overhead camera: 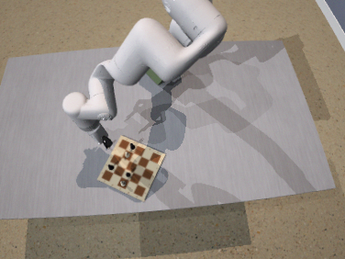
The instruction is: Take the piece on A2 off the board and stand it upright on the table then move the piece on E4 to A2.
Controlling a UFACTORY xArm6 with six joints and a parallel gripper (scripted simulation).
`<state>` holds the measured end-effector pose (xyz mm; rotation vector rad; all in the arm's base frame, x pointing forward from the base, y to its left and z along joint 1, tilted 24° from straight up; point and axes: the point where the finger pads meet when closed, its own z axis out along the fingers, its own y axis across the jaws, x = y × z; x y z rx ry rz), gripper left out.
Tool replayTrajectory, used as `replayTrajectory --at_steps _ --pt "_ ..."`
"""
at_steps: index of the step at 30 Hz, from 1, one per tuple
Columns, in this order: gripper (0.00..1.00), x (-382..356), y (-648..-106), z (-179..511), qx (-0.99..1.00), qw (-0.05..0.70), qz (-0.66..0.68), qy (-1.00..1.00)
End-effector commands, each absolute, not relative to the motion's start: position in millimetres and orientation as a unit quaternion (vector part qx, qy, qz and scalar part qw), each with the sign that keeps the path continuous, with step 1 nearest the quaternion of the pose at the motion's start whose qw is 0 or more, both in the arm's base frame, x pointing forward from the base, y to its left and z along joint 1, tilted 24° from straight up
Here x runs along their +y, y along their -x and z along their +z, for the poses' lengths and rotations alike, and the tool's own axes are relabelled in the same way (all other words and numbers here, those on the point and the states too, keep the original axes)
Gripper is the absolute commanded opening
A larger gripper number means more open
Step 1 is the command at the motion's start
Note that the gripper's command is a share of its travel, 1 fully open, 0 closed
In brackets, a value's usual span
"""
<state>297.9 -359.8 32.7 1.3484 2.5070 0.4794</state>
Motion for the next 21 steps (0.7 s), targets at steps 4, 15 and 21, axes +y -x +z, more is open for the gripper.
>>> replayTrajectory --at_steps 4,15,21 --pt "1.00 -361 -299 34 0.857 0.127 0.165 -0.472" --pt "1.00 -363 -307 38 0.798 0.108 0.178 -0.566" --pt "1.00 -365 -318 44 0.712 0.083 0.192 -0.670"
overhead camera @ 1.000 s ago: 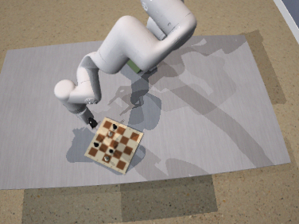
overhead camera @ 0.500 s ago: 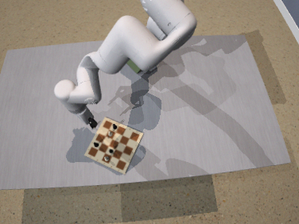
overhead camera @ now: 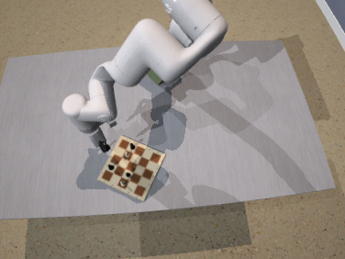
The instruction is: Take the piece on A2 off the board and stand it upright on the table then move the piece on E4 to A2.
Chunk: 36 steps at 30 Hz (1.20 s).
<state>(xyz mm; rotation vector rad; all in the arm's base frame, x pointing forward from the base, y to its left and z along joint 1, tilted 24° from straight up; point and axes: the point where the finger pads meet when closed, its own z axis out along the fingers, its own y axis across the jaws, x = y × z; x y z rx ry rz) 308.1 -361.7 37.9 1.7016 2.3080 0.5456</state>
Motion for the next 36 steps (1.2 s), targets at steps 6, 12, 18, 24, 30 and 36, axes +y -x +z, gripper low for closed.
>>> replayTrajectory --at_steps 6,12,18,24,30,36 --pt "1.00 -366 -327 49 0.657 0.072 0.200 -0.723" --pt "1.00 -367 -343 57 0.542 0.049 0.214 -0.811" --pt "1.00 -368 -358 66 0.443 0.031 0.224 -0.868" --pt "1.00 -368 -367 71 0.339 0.011 0.231 -0.912" --pt "1.00 -368 -377 76 0.237 -0.009 0.235 -0.943" --pt "1.00 -368 -383 79 0.126 -0.034 0.235 -0.963"
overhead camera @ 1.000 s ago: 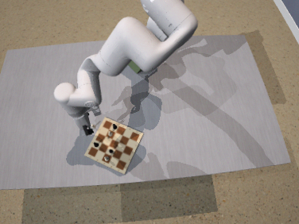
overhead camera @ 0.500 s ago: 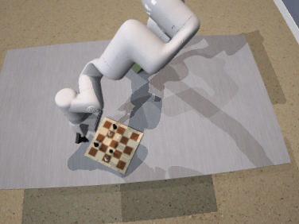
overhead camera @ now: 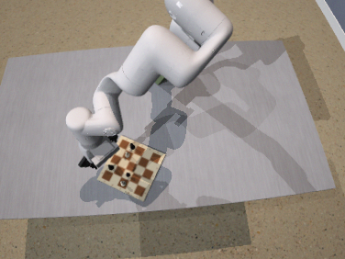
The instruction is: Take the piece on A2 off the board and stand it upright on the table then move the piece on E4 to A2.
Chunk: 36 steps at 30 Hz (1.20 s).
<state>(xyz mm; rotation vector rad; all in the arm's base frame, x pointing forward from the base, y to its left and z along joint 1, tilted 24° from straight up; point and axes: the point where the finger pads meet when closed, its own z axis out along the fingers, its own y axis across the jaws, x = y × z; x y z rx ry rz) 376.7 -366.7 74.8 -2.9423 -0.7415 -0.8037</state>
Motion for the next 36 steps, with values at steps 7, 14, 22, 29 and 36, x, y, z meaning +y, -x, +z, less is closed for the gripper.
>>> replayTrajectory --at_steps 7,14,22,29,36 --pt "1.00 -368.0 -384.1 80.3 -0.003 0.065 -0.223 0.973" --pt "0.39 -368.0 -384.2 80.3 0.116 0.099 -0.195 0.969" --pt "0.39 -368.0 -384.2 80.3 0.161 0.113 -0.175 0.965" --pt "0.39 -368.0 -384.2 80.3 0.161 0.113 -0.175 0.965" --pt "0.39 -368.0 -384.2 80.3 0.161 0.113 -0.175 0.965"
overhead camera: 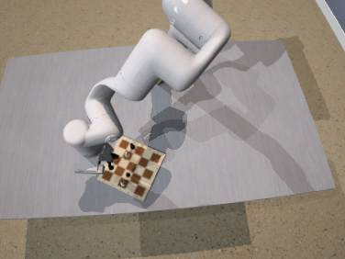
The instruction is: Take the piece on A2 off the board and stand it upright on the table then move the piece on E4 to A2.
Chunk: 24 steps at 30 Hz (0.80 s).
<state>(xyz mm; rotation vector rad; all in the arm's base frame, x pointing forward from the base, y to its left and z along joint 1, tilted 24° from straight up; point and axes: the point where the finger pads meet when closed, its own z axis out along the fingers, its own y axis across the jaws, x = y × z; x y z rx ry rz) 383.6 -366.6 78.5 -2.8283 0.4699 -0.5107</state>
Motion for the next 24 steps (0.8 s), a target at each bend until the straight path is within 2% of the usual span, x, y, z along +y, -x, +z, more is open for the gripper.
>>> replayTrajectory --at_steps 1,24 --pt "0.39 -368.0 -384.2 80.3 0.161 0.113 -0.175 0.965" --pt "0.39 -367.3 -386.0 76.1 0.161 0.113 -0.175 0.965"
